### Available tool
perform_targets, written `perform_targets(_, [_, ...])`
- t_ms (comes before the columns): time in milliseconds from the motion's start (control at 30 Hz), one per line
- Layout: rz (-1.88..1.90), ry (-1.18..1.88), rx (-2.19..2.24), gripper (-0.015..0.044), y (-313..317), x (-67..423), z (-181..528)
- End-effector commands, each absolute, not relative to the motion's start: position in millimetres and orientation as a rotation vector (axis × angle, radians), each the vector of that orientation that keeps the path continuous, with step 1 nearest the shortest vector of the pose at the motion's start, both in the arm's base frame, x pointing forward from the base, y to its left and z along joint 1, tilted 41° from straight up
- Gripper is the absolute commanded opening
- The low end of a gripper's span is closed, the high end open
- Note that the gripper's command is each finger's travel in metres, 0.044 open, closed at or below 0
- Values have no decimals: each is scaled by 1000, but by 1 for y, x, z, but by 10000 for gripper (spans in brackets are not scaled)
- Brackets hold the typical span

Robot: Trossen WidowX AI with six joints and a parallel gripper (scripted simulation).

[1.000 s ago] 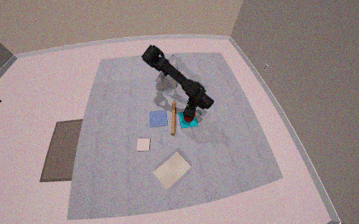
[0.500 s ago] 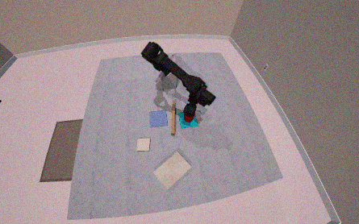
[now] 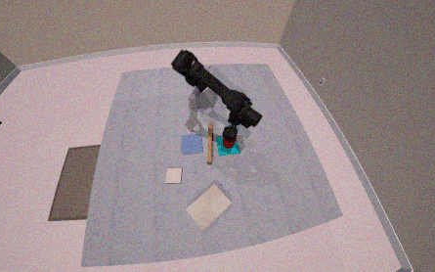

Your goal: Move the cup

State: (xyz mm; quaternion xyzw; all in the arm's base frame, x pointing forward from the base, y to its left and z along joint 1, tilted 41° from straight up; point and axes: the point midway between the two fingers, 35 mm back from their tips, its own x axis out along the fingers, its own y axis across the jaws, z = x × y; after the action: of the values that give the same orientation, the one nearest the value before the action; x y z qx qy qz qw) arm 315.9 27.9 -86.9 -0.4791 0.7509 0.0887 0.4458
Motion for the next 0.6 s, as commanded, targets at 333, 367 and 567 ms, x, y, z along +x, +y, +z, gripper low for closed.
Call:
perform_targets(333, [218,1844,-1172,440,63,325,-46])
perform_targets(367, [218,1844,-1172,440,63,325,-46])
perform_targets(567, [221,1840,-1183,440,61,324,-49])
